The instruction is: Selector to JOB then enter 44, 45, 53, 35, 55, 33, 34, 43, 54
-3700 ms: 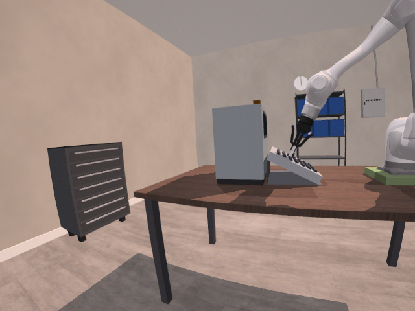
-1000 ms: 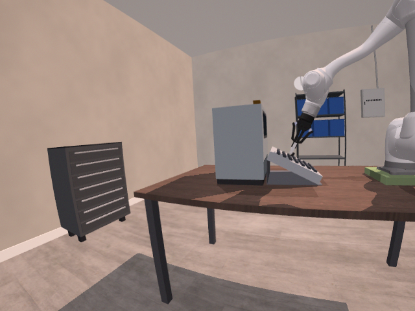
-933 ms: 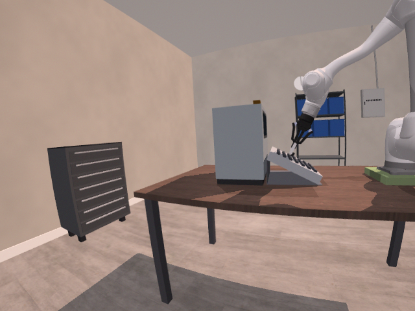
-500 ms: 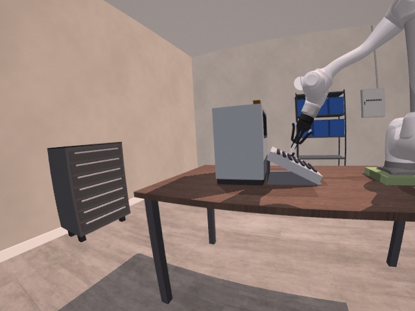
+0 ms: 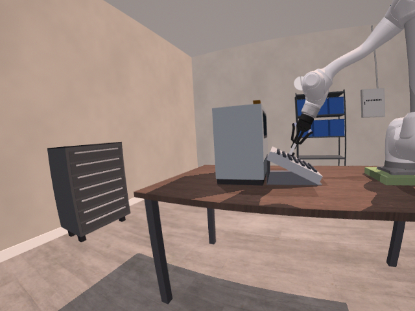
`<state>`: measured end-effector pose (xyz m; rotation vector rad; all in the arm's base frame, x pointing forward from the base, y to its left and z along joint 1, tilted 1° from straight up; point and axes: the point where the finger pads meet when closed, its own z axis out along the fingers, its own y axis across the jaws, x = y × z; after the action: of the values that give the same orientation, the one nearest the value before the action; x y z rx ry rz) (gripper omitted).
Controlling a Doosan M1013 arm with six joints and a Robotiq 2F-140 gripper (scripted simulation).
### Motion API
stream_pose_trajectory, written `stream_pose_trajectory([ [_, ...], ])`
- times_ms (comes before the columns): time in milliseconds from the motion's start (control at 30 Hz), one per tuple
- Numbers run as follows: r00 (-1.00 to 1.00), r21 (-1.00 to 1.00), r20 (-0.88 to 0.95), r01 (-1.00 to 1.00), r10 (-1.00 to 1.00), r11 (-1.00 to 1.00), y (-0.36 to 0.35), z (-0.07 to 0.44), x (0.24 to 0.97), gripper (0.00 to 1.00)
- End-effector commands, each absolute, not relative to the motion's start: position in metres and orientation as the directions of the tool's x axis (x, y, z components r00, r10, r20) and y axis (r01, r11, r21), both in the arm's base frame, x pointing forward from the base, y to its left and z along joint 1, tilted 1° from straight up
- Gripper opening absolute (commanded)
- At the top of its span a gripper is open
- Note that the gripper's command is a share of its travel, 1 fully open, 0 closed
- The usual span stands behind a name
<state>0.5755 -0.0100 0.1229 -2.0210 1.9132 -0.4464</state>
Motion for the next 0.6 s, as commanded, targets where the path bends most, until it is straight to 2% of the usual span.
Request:
stream_pose_trajectory([
  [0,0.053,-0.437,0.006,-0.898,-0.999,-0.051,-0.0100,0.1226,0.5757,0.00],
  [567,0.053,-0.437,0.006,-0.898,-0.999,-0.051,-0.0099,0.1157,0.5790,0.00],
])
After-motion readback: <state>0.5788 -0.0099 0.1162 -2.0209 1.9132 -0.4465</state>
